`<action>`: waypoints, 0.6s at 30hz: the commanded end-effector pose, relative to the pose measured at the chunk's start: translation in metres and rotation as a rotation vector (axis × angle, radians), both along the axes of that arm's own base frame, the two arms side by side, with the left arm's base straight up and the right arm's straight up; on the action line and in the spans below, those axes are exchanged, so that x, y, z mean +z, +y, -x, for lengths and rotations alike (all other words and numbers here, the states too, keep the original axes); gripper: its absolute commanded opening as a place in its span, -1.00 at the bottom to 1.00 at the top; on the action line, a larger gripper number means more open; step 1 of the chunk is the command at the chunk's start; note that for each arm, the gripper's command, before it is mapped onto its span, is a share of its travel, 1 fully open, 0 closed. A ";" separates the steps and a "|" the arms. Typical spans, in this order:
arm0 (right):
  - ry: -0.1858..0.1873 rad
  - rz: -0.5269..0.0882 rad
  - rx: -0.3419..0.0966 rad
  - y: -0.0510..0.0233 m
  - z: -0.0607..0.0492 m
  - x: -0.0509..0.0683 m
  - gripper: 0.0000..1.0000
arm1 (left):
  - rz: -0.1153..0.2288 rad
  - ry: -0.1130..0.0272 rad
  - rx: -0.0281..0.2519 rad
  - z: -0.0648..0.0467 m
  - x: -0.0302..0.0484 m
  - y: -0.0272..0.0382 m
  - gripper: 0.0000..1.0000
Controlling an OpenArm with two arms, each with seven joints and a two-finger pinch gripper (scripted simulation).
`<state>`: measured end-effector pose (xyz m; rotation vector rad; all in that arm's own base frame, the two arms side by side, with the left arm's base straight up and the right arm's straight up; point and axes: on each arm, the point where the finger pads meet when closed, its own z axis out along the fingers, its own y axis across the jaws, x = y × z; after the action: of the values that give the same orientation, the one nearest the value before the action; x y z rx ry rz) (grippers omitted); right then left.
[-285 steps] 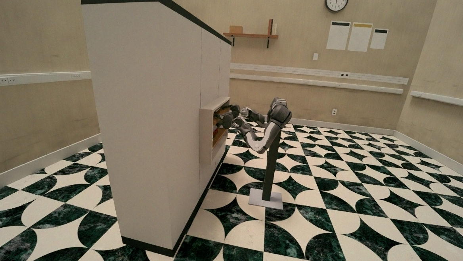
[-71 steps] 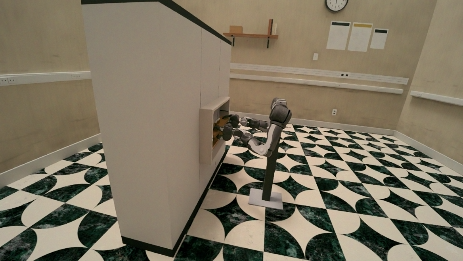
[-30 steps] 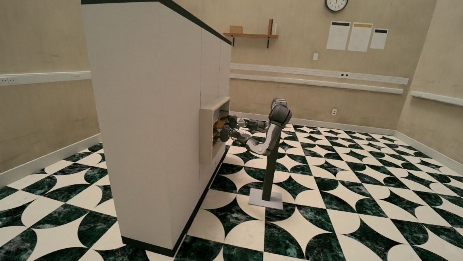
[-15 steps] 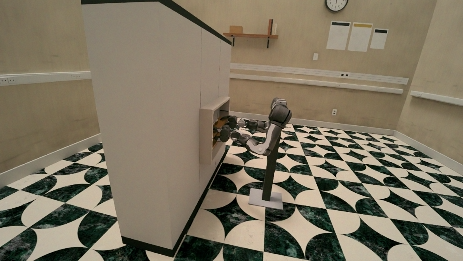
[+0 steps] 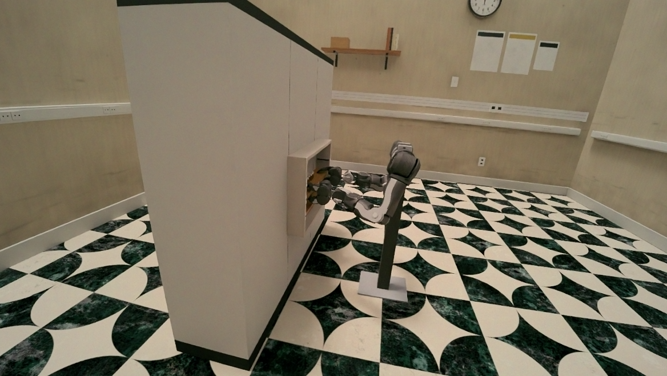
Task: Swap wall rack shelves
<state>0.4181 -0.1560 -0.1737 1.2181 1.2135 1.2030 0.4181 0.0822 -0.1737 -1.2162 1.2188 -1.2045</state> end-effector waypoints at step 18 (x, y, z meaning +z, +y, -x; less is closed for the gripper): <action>-0.009 0.001 0.003 0.0007 0.000 0.002 -0.67 | 0.001 -0.011 0.001 0.000 0.0018 0.0006 -0.67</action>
<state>0.4181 -0.1560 -0.1736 1.2168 1.2123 1.2038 0.4181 0.0823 -0.1732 -1.2141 1.2160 -1.2064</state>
